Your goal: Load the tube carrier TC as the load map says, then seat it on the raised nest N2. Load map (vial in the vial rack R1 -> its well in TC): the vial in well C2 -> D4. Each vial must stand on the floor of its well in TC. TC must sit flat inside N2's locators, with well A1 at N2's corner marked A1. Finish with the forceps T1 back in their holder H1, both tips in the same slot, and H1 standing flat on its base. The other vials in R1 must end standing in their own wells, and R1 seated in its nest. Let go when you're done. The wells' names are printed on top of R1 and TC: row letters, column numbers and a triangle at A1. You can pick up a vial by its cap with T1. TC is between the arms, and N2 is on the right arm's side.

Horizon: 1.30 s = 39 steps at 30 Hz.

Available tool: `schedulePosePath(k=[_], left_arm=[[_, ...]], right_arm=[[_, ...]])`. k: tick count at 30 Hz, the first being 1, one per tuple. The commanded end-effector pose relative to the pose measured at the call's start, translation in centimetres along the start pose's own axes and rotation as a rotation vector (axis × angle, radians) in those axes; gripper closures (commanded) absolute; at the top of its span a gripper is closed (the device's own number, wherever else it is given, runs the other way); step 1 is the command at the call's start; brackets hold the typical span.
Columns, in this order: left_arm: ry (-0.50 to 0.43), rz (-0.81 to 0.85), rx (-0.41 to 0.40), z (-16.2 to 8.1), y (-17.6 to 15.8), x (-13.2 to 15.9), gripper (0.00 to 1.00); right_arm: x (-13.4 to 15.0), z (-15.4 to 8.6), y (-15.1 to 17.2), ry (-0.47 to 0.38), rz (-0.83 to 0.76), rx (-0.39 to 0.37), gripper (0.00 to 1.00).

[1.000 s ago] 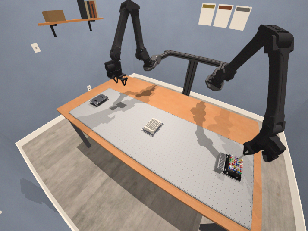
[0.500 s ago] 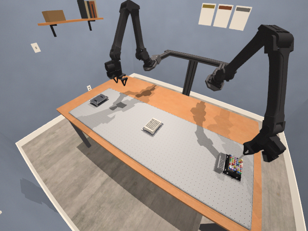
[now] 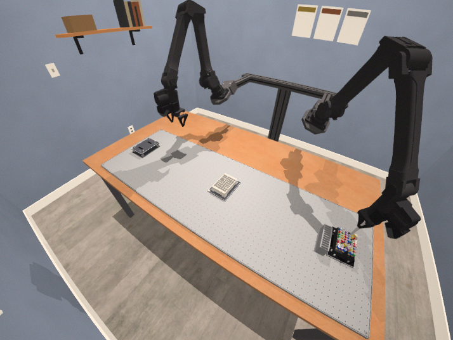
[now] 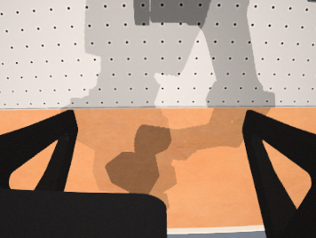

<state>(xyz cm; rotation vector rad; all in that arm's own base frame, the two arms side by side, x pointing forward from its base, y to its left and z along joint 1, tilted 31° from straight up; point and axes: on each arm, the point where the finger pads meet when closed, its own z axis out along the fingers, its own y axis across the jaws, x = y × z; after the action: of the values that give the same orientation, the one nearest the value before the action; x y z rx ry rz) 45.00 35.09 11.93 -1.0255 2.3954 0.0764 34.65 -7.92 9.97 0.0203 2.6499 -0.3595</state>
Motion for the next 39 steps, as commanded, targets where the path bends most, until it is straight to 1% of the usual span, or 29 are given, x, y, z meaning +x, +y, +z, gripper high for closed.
schedulePosePath(k=[1, 4, 5, 11, 14, 17, 18, 19, 21, 22, 24, 26, 27, 28, 31, 33, 34, 36, 39], left_arm=[[-0.061, 0.004, 0.010, -2.0, -0.7, -2.2, 0.91], [-0.055, 0.003, 0.008, -2.1, -0.6, -2.0, 0.91], [-0.020, 0.000, -0.001, -1.6, -0.3, -1.0, 0.91], [-0.009, -0.002, -0.009, -2.8, 0.2, -0.4, 0.91], [0.025, -0.006, -0.018, -2.1, 0.6, 0.6, 0.91], [-0.006, 0.000, -0.012, -3.6, 0.4, -0.2, 0.91], [-0.046, 0.005, -0.005, -4.0, 0.1, -1.5, 0.91], [-0.060, 0.007, -0.001, -4.4, 0.0, -2.1, 0.91], [-0.060, 0.007, -0.001, -4.4, 0.0, -2.1, 0.91], [0.017, -0.001, -0.012, -2.4, 0.4, -0.1, 0.91], [0.022, -0.002, -0.014, -3.0, 0.5, 0.6, 0.91], [-0.023, 0.003, -0.007, -4.8, 0.3, -0.9, 0.91], [-0.051, 0.006, -0.002, -5.1, 0.1, -1.8, 0.91], [-0.057, 0.007, 0.000, -5.4, -0.1, -2.1, 0.91], [-0.034, 0.006, -0.003, -5.7, 0.0, -1.4, 0.91], [0.007, 0.000, -0.013, -4.3, 0.4, -0.5, 0.91], [0.010, -0.001, -0.015, -4.3, 0.5, -0.3, 0.91], [-0.029, 0.004, -0.007, -6.3, 0.2, -1.2, 0.91], [-0.030, 0.007, 0.002, -6.3, -0.2, -1.3, 0.91]], right_arm=[[-1.1, -0.5, -0.2, -0.024, -0.010, 0.002, 0.00], [-1.1, -0.5, -0.2, -0.024, -0.010, 0.002, 0.00], [-1.1, -0.5, -0.2, -0.024, -0.010, 0.002, 0.00], [-1.1, -0.5, -0.2, -0.024, -0.010, 0.002, 0.00], [-1.1, -0.5, -0.2, -0.024, -0.010, 0.002, 0.00], [-1.1, -0.5, -0.2, -0.024, -0.010, 0.002, 0.00], [-1.1, -0.5, -0.2, -0.024, -0.010, 0.002, 0.00], [-1.1, -0.5, -0.2, -0.024, -0.010, 0.002, 0.00], [-1.1, -0.5, -0.2, -0.024, -0.010, 0.002, 0.00], [-1.1, -0.5, -0.2, -0.024, -0.010, 0.002, 0.00], [-1.1, -0.5, -0.2, -0.024, -0.010, 0.002, 0.00], [-1.1, -0.5, -0.2, -0.024, -0.010, 0.002, 0.00], [-1.1, -0.5, -0.2, -0.024, -0.010, 0.002, 0.00], [-1.1, -0.5, -0.2, -0.024, -0.010, 0.002, 0.00], [-1.1, -0.5, -0.2, -0.024, -0.010, 0.002, 0.00], [-1.1, -0.5, -0.2, -0.024, -0.010, 0.002, 0.00], [-1.1, -0.5, -0.2, -0.024, -0.010, 0.002, 0.00], [-1.1, -0.5, -0.2, -0.024, -0.010, 0.002, 0.00], [-1.1, -0.5, -0.2, -0.024, -0.010, 0.002, 0.00]])
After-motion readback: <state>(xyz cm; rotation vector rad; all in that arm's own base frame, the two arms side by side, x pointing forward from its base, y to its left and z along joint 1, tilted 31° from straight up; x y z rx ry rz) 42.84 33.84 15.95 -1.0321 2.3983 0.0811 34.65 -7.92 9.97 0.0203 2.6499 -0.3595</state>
